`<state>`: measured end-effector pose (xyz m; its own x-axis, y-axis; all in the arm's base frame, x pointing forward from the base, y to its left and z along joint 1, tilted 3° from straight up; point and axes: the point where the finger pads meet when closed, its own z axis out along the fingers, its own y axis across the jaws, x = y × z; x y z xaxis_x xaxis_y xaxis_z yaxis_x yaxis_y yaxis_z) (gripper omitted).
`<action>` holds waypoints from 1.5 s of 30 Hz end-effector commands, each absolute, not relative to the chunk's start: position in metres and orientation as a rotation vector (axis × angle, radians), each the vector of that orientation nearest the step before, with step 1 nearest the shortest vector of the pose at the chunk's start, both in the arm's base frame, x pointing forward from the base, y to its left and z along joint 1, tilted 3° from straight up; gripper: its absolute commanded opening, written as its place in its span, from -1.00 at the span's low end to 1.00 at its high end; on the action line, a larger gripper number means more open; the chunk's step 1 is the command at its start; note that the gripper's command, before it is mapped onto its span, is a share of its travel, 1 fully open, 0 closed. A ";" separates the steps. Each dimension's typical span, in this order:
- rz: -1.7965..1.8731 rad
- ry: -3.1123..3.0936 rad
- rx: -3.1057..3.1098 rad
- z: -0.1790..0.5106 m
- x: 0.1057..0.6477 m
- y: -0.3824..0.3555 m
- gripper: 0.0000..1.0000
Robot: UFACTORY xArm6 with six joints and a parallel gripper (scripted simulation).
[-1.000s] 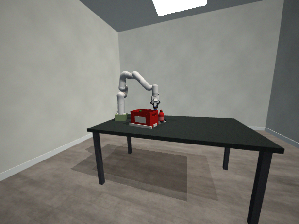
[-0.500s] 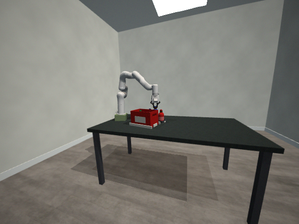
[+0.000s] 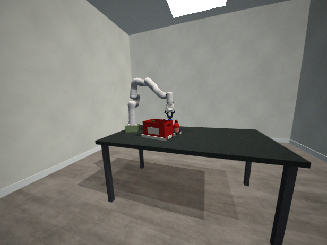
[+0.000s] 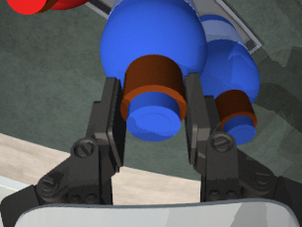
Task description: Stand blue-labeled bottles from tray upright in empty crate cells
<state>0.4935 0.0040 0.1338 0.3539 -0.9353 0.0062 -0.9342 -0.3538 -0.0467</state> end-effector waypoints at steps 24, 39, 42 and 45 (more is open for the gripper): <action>-0.056 1.764 -2.553 0.153 0.494 0.004 -1.00; -0.056 1.764 -2.553 0.170 0.494 0.004 -1.00; -0.056 1.764 -2.553 0.171 0.494 0.004 -1.00; -0.056 1.764 -2.553 0.173 0.493 0.004 -1.00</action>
<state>0.4921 0.0037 0.1676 0.3539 -0.9353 0.0062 -0.9342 -0.3538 -0.0468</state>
